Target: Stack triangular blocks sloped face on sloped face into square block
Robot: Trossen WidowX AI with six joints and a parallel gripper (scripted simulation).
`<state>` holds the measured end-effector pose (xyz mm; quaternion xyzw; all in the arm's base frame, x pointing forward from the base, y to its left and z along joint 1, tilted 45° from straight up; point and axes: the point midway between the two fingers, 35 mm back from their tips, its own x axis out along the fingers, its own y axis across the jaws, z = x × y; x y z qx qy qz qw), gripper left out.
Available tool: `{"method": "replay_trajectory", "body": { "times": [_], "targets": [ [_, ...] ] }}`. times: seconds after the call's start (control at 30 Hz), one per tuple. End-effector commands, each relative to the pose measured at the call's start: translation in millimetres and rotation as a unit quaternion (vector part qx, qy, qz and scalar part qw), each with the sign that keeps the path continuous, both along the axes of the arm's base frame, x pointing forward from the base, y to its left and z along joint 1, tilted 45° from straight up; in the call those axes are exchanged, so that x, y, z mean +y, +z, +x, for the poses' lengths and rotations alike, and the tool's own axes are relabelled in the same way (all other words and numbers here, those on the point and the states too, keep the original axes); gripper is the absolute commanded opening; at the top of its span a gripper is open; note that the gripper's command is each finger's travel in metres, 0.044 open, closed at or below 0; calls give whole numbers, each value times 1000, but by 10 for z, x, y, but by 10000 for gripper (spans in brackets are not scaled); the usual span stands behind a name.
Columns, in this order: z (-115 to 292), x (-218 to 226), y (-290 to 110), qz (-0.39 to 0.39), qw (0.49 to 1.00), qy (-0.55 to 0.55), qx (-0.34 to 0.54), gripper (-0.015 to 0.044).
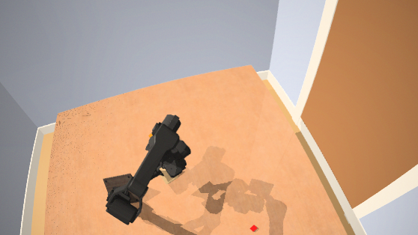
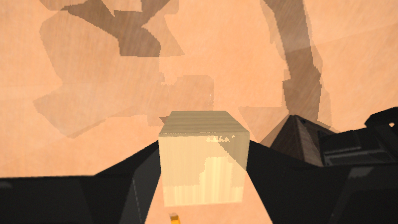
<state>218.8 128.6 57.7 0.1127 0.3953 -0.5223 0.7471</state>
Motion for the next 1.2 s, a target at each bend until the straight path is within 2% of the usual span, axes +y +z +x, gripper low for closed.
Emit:
{"method": "replay_trajectory", "body": {
  "times": [0.0,0.47,1.17],
  "targets": [
    [-43,-108,-180,1,1000,-4,5,0],
    [-59,-267,-496,1,1000,-5,6,0],
    [-35,-270,-491,-4,1000,-6,2,0]
  ]
}}
